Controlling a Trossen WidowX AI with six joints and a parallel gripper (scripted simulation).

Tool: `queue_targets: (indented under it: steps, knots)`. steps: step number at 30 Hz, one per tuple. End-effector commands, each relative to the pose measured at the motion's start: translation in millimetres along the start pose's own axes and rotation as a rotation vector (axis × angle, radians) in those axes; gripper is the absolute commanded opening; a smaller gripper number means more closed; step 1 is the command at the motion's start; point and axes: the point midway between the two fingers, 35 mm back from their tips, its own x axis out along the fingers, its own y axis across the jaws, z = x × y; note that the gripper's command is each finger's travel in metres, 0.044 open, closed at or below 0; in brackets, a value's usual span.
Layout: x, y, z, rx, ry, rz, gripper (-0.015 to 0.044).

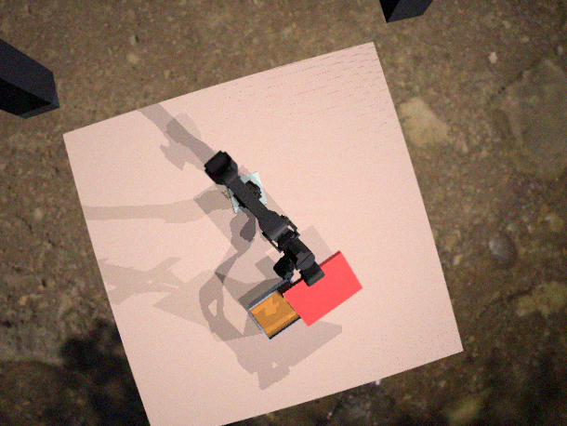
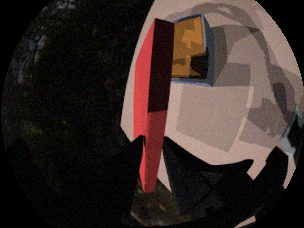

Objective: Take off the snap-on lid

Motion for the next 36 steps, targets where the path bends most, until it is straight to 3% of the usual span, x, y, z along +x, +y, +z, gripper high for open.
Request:
queue_targets:
  steps: [1, 36]
  knots:
    - [-2.2, 2.0, -6.2, 0.006, -0.003, 0.01, 0.0]
    - [-5.5, -0.3, -75.8, 0.011, 0.001, 0.009, 0.0]
